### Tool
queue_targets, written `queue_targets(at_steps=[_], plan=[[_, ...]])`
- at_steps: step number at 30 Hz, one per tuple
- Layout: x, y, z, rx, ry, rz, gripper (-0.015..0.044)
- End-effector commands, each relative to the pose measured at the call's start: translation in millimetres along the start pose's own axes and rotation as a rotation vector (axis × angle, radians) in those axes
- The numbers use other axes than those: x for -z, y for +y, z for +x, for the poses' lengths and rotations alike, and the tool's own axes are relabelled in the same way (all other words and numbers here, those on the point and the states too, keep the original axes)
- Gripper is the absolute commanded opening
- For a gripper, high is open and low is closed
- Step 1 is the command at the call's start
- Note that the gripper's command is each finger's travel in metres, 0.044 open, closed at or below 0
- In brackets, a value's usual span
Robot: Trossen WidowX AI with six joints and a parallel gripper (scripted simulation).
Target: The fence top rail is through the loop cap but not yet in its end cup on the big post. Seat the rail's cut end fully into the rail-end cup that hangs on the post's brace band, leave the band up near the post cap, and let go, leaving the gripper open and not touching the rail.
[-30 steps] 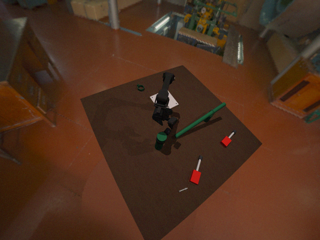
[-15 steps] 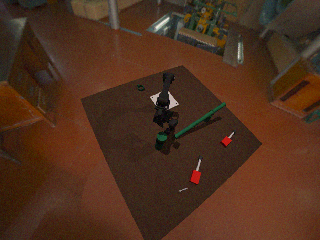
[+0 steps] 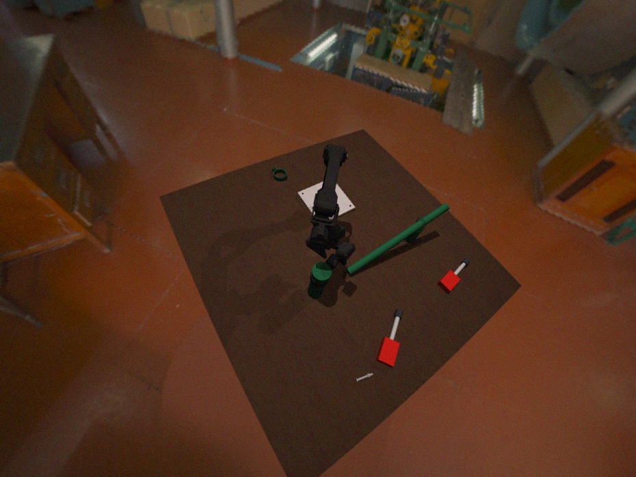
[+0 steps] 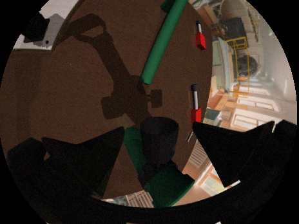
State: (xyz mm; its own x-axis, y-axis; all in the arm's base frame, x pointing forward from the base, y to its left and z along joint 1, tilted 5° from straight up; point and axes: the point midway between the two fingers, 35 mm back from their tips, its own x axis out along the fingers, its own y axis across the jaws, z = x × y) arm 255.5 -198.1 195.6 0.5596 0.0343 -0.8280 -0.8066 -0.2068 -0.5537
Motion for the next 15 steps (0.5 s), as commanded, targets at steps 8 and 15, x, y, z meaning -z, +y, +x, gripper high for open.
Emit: queue_targets(at_steps=[8, 15], plan=[[-1.4, 1.5, 18.9, -0.004, 0.000, 0.005, 0.0440], [-2.4, 1.7, 27.6, -0.003, 0.000, 0.005, 0.0440]])
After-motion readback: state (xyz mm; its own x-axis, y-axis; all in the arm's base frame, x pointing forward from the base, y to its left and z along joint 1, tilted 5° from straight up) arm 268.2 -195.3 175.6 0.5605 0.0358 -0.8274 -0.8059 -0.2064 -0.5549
